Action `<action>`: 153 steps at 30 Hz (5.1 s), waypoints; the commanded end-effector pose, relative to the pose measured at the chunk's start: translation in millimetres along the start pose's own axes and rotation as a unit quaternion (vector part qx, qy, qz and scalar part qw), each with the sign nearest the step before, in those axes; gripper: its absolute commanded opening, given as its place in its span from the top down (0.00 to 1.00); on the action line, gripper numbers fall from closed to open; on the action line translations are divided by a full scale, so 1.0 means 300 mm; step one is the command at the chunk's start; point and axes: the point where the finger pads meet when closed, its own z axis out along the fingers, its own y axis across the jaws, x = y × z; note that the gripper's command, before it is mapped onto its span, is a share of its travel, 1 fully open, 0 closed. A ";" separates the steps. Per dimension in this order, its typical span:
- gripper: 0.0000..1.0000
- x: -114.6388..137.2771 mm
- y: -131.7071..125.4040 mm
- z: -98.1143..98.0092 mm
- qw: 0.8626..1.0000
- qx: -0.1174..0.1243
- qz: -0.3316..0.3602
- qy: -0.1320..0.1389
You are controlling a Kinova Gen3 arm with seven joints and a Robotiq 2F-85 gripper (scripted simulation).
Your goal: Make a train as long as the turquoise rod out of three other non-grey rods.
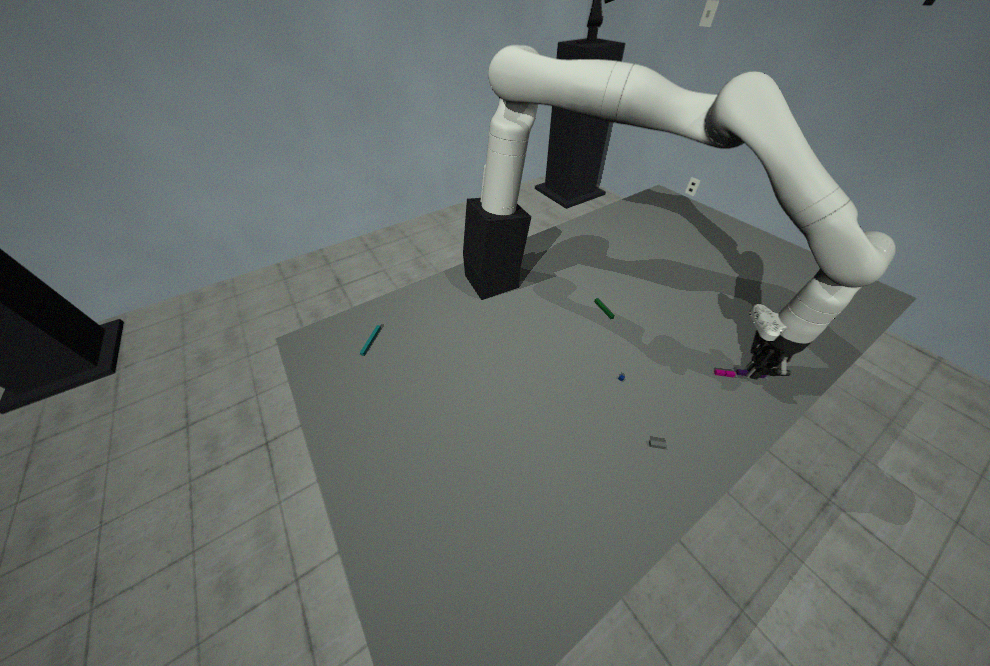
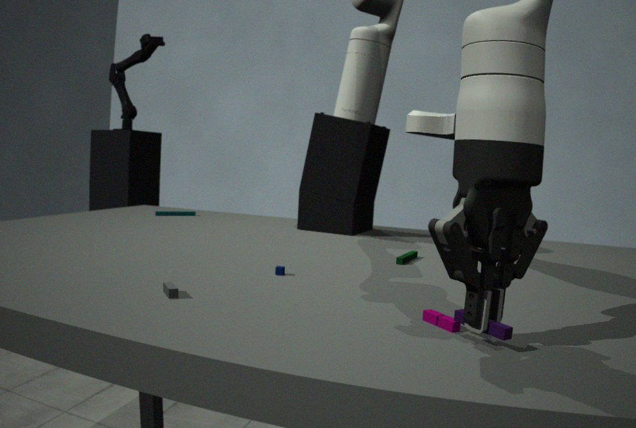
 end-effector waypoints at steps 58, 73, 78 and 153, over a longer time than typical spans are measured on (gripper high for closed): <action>0.95 -0.008 0.001 -0.005 1.000 0.000 0.000 -0.001; 0.95 -0.008 0.001 0.006 1.000 0.000 0.000 -0.001; 0.95 -0.008 0.001 0.020 1.000 0.000 0.000 -0.001; 0.76 -0.008 0.001 0.024 1.000 0.000 0.000 -0.001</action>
